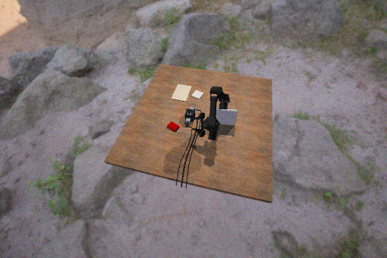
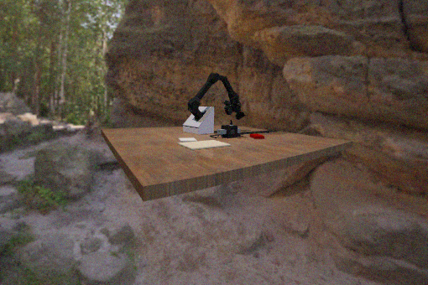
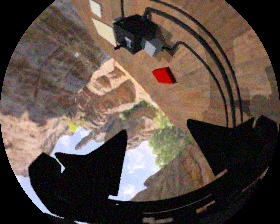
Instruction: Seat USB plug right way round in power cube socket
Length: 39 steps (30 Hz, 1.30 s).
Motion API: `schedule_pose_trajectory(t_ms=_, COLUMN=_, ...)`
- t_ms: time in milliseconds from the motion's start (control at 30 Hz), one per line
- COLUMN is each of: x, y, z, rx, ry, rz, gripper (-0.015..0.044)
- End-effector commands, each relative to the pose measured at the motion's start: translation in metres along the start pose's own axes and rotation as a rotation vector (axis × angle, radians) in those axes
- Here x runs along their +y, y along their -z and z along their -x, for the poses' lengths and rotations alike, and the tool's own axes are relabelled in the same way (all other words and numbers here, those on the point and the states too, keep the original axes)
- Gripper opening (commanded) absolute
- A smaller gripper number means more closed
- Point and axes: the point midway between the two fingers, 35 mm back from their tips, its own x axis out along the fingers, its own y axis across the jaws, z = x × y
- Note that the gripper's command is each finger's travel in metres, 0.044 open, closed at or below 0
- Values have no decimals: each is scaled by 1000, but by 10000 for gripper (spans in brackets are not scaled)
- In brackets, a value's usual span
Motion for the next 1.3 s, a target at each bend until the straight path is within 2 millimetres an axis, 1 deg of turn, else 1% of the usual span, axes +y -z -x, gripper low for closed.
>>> schedule_pose_trajectory(t_ms=0, x=0, y=0, z=-1, rx=-5, ry=3, rz=-19, gripper=426)
schedule_pose_trajectory(t_ms=33, x=2, y=-1, z=-2, rx=-22, ry=10, rz=-78, gripper=440)
schedule_pose_trajectory(t_ms=133, x=9, y=-8, z=-11, rx=-121, ry=37, rz=-409, gripper=440)
schedule_pose_trajectory(t_ms=233, x=19, y=-19, z=-21, rx=-285, ry=52, rz=-756, gripper=440)
schedule_pose_trajectory(t_ms=300, x=24, y=-25, z=-28, rx=-379, ry=32, rz=-986, gripper=440)
schedule_pose_trajectory(t_ms=333, x=22, y=-34, z=-28, rx=-459, ry=30, rz=-1069, gripper=440)
schedule_pose_trajectory(t_ms=467, x=31, y=-42, z=-41, rx=-614, ry=-89, rz=-1510, gripper=440)
schedule_pose_trajectory(t_ms=633, x=44, y=-53, z=-57, rx=-781, ry=-327, rz=-2028, gripper=440)
schedule_pose_trajectory(t_ms=800, x=51, y=-60, z=-66, rx=-869, ry=-518, rz=-2306, gripper=440)
schedule_pose_trajectory(t_ms=933, x=57, y=-66, z=-74, rx=-927, ry=-703, rz=-2516, gripper=440)
schedule_pose_trajectory(t_ms=1133, x=66, y=-76, z=-84, rx=-974, ry=-1035, rz=-2801, gripper=440)
schedule_pose_trajectory(t_ms=1167, x=68, y=-78, z=-86, rx=946, ry=1063, rz=2726, gripper=440)
schedule_pose_trajectory(t_ms=1267, x=72, y=-82, z=-90, rx=840, ry=1118, rz=2542, gripper=440)
